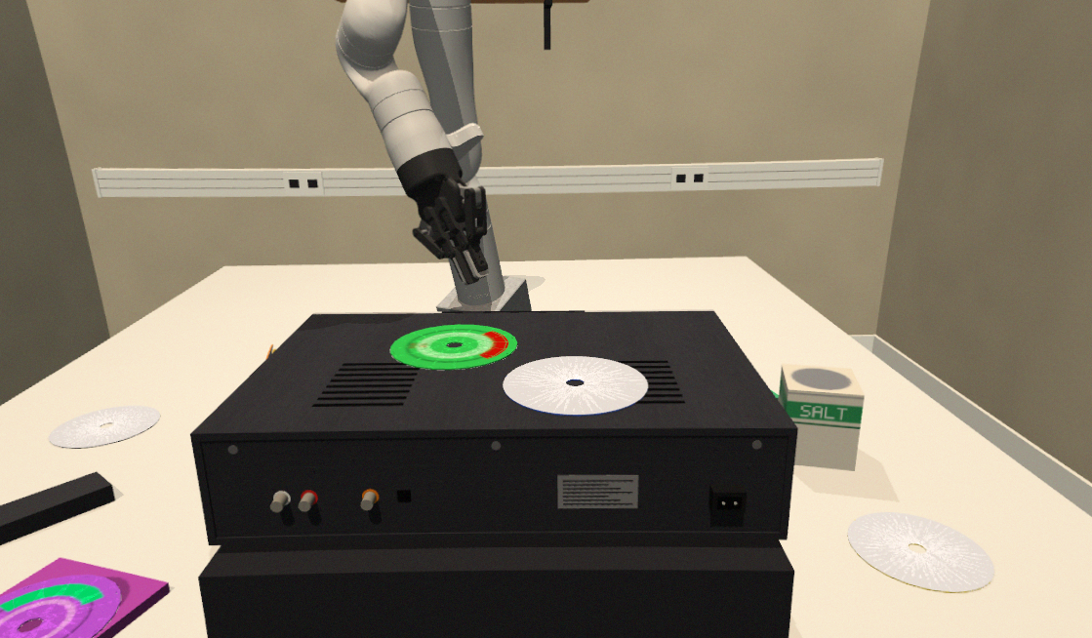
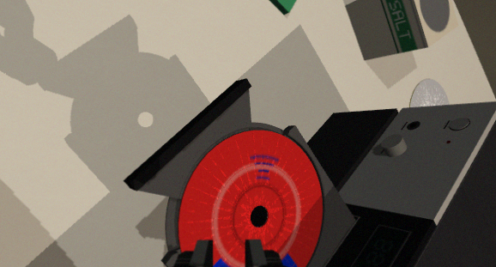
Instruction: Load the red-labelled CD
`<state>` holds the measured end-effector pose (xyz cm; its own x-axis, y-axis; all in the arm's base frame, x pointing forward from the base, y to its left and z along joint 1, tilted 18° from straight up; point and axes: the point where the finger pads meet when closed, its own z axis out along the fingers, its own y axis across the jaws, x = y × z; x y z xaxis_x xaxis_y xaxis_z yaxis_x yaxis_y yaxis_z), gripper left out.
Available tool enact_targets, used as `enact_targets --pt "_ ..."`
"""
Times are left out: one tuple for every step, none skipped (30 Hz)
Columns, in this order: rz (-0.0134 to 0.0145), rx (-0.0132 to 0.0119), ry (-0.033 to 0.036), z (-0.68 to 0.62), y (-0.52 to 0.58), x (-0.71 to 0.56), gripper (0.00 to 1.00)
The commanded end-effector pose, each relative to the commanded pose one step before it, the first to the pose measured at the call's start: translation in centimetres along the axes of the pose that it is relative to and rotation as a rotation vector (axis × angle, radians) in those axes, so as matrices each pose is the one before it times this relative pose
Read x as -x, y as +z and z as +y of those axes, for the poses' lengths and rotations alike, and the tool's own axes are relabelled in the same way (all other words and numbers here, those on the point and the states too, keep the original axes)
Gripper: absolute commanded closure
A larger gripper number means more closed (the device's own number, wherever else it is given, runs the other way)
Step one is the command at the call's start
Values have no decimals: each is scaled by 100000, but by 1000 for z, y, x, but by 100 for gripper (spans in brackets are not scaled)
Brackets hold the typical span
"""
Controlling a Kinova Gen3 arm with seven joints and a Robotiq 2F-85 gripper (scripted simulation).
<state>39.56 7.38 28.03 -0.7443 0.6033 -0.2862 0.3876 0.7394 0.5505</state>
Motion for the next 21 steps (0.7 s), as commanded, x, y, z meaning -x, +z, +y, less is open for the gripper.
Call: enact_targets --pt "-958 -574 -356 425 -982 211 76" --pt "4 4 -5 159 -265 5 76" --pt "2 0 -10 156 -264 -1 76" --pt "1 -4 -14 152 -261 -6 76" --pt "3 4 -8 156 -261 3 76" --pt "3 1 -8 151 -255 1 76" --pt "2 -4 -11 144 -246 -4 76" --pt "2 -2 -10 139 -237 -3 76" --pt "3 4 -6 136 -227 3 76" --pt "2 -1 -7 125 -212 -1 76" --pt "2 -5 -8 114 -196 -4 76" --pt "2 -4 -7 105 -180 -3 76" --pt "2 5 -4 99 -164 3 76" --pt "2 2 -4 86 -145 1 76" --pt "0 0 0 0 0 0 76" --pt "0 0 0 0 0 0 76" --pt "1 -1 -4 74 -125 0 76" --pt "1 -2 -4 62 -106 -1 76" --pt "1 -2 -3 50 -87 -2 76" --pt "1 -3 -3 39 -68 -2 76" --pt "0 -2 -2 29 -51 -1 76"
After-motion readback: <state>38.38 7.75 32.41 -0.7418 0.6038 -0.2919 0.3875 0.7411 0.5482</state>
